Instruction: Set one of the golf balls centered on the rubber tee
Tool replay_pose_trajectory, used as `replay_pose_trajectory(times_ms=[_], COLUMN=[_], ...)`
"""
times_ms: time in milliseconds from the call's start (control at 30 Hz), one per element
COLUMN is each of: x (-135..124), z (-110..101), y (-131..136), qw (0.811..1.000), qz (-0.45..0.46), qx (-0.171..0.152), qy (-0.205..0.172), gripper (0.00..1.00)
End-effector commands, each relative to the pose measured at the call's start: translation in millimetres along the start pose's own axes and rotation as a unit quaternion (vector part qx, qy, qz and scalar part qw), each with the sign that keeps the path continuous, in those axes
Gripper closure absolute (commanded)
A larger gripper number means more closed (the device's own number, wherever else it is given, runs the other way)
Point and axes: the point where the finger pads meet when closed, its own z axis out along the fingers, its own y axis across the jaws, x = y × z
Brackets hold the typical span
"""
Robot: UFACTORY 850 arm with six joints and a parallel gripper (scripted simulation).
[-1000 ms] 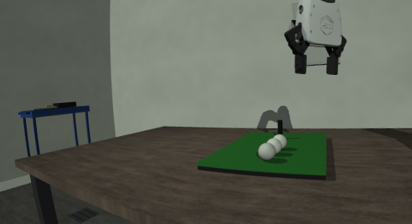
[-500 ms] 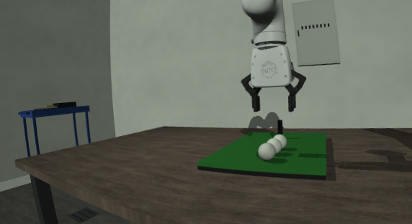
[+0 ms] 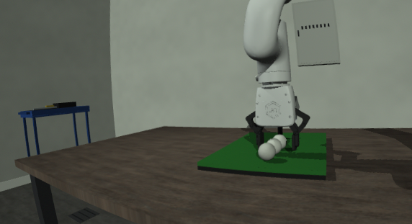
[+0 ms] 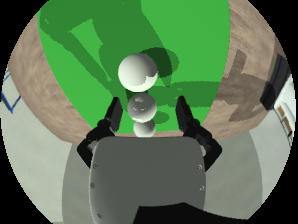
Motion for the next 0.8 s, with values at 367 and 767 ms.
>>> replay_pose_trajectory(times_ms=[367,767], x=[-1.7,-1.7], z=[2.6,2.6], y=[-7.0,-7.0], qw=[1.000,1.000], qz=[0.000,0.000], qx=[0.004,0.004], qy=[-0.002,-0.002], gripper=[1.00,1.00])
